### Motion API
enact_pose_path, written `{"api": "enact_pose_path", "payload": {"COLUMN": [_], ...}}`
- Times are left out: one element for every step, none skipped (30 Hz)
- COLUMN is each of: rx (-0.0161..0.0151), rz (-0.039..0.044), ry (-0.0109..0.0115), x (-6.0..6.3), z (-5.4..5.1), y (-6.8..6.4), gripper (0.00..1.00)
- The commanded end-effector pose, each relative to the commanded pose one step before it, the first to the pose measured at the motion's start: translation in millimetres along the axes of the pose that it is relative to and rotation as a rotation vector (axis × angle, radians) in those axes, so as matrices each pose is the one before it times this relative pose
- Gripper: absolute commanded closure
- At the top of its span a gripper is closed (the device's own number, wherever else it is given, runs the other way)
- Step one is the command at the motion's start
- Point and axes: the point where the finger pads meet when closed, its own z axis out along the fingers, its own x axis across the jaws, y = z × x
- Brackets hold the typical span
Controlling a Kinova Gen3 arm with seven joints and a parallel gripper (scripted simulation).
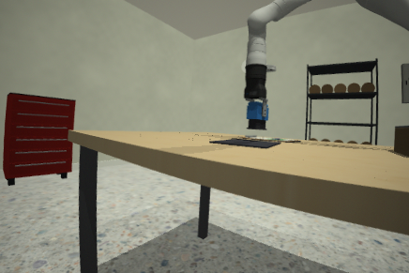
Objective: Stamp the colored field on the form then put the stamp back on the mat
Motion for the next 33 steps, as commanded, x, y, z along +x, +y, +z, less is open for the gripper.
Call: {"api": "enact_pose_path", "payload": {"rx": [0.00556,0.0,0.0,0.0,0.0,0.0,0.0,0.0,0.0,0.0,0.0,0.0,0.0,0.0,0.0,0.0,0.0,0.0,0.00001,0.00001,0.00001,0.00001,0.0,0.0,0.0,0.0,0.0,0.0,0.0,0.0,0.0,0.0,0.0], "rz": [-0.06095,0.00054,0.00035,0.0002,0.00008,0.0,0.0,0.00001,0.0,0.0,0.0,0.0,0.0,0.0,0.0,0.0,0.0,0.0,-0.00001,-0.00001,-0.00001,-0.00002,0.0,0.0,0.0,0.0,0.0,0.0,0.0,0.0,0.0,0.0,0.0], "ry": [-0.00138,0.00016,0.00011,0.00006,0.00003,0.0,0.0,0.0,0.0,0.0,0.0,0.0,0.0,0.0,0.0,0.0,0.00001,0.00002,0.00003,0.00004,0.00006,0.00007,0.0,0.0,0.0,0.0,0.0,0.0,0.0,0.0,0.0,0.0,0.0], "x": [15.74,2.29,1.52,0.86,0.35,0.0,0.0,0.05,0.0,0.0,0.0,0.0,0.0,0.0,0.0,0.0,0.0,0.0,0.0,0.0,0.0,0.0,0.0,0.0,-0.01,-0.01,-0.01,-0.01,-0.01,-0.01,-0.01,-0.01,-0.01], "z": [0.62,0.11,0.07,0.04,0.02,0.0,0.0,0.0,0.0,0.0,0.0,0.0,0.0,0.0,0.01,0.09,0.22,0.39,0.6,0.83,1.07,1.31,0.0,0.0,1.5,1.71,1.9,2.07,2.21,2.32,2.39,2.42,2.41], "y": [68.27,6.66,4.17,2.32,0.92,0.0,0.0,0.14,0.0,0.0,0.0,0.0,0.0,0.0,0.0,0.0,0.01,0.01,0.02,0.03,0.03,0.04,0.0,0.0,0.05,0.06,0.06,0.07,0.07,0.08,0.08,0.08,0.08], "gripper": [0.43,0.43,0.43,0.43,0.43,0.43,0.43,0.43,0.43,0.43,0.43,0.43,0.43,0.43,0.43,0.43,0.43,0.43,0.43,0.43,0.43,0.43,0.43,0.43,0.43,0.43,0.43,0.43,0.43,0.43,0.43,0.43,0.43]}}
